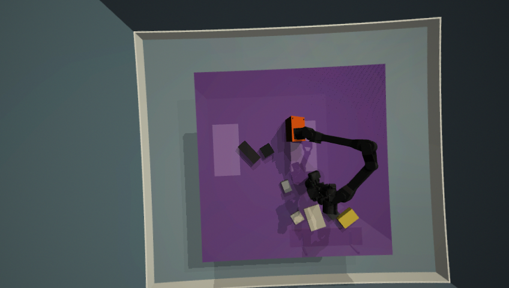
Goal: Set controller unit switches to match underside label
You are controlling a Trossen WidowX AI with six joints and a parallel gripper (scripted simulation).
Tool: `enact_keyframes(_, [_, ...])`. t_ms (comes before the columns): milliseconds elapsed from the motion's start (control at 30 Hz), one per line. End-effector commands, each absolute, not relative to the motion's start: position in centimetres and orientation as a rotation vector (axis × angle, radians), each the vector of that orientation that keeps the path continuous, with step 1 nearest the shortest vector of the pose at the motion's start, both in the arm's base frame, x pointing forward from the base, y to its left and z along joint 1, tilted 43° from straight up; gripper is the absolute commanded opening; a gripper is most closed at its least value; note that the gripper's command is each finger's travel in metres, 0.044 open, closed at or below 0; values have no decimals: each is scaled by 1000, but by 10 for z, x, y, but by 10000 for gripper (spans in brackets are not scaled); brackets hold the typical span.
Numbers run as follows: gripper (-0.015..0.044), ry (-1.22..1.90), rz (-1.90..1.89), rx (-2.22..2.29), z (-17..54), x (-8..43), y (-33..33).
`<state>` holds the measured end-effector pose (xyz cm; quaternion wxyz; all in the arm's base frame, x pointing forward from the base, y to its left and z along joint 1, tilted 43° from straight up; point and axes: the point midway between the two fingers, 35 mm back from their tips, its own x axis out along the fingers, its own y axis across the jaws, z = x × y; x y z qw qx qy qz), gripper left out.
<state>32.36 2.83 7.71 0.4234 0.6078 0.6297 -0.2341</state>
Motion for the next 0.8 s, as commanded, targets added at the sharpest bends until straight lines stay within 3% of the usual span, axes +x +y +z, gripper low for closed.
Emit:
enact_keyframes(0, [335, 1570, -585, 1522, 82, 322, 31])
enact_keyframes(767, [335, 1534, -616, 1498, 98, 317, 42])
